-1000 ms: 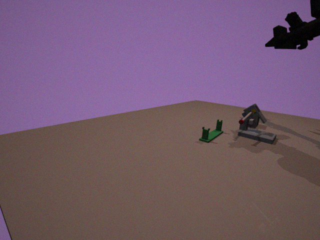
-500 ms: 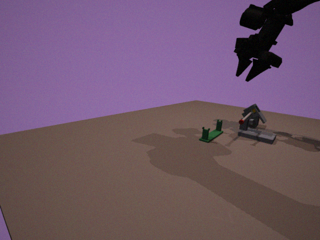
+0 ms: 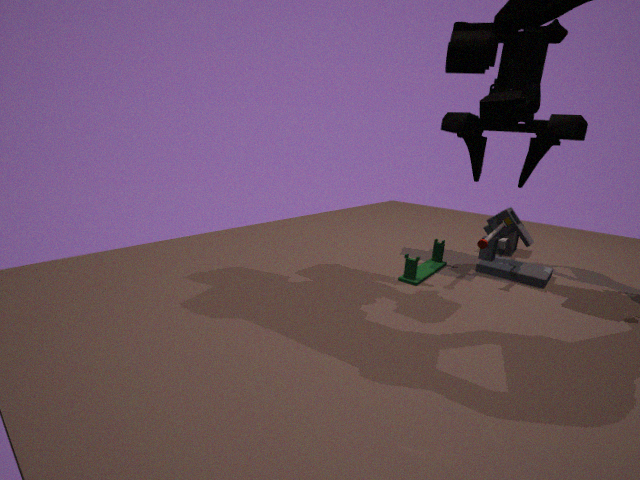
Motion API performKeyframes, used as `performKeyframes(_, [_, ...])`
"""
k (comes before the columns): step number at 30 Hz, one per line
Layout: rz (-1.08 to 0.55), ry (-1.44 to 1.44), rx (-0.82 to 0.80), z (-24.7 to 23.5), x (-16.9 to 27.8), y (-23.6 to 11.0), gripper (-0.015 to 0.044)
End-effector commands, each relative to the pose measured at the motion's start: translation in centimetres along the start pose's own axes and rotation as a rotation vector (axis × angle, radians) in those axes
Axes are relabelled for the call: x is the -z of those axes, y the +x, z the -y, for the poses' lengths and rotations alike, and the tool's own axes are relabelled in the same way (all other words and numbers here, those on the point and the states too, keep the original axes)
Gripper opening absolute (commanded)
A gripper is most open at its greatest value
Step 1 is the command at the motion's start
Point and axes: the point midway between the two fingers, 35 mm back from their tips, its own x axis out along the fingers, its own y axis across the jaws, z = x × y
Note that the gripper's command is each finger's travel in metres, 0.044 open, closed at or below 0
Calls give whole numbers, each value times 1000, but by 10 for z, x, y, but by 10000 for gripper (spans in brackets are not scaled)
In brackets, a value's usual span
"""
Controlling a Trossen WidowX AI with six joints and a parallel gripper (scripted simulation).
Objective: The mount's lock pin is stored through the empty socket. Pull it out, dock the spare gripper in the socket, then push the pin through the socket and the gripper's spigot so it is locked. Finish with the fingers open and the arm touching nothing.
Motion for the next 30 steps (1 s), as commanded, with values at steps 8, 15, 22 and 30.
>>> performKeyframes(8, [-13,-9,-25,0,-2,54,300])
performKeyframes(15, [-13,-9,-25,0,-2,66,300])
performKeyframes(22, [-13,-9,-25,0,-3,77,300])
performKeyframes(30, [-13,-9,-25,0,-3,90,300])
